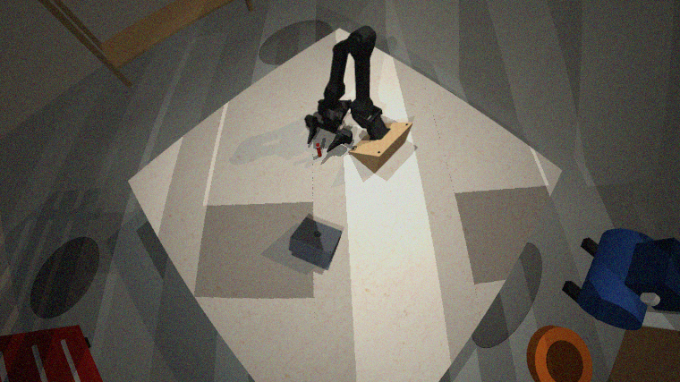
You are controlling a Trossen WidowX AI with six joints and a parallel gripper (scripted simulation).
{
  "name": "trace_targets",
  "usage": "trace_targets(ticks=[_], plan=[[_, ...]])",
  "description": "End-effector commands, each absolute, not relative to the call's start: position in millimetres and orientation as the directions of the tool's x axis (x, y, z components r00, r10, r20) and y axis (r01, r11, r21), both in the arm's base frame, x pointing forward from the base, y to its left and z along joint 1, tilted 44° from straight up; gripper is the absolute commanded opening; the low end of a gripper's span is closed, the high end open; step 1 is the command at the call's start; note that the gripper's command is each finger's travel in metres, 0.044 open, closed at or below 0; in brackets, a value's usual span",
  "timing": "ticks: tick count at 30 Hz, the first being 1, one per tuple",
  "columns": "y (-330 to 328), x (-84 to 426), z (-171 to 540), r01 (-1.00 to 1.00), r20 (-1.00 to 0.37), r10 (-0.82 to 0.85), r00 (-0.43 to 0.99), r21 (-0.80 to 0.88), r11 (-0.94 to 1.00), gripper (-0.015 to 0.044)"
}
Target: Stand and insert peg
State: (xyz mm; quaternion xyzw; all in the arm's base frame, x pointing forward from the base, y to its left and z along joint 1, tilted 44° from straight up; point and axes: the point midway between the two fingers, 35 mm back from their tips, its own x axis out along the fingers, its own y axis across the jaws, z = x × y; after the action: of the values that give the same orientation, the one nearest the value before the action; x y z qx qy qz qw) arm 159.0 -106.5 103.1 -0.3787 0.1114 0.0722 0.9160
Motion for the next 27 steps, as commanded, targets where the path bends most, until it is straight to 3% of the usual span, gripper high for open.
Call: trace_targets(ticks=[1,8,19,27], plan=[[-106.5,159.0,103.1,-0.217,-0.259,0.048,0.965,-0.678,0.703,0.0440],[-105.9,159.5,103.0,-0.222,-0.264,0.051,0.963,-0.676,0.702,0.0440],[-72.4,183.0,110.0,-0.450,-0.482,0.137,0.865,-0.628,0.634,0.0440],[-47.1,192.8,132.1,-0.475,-0.529,0.097,0.843,-0.647,0.597,0.0440]])
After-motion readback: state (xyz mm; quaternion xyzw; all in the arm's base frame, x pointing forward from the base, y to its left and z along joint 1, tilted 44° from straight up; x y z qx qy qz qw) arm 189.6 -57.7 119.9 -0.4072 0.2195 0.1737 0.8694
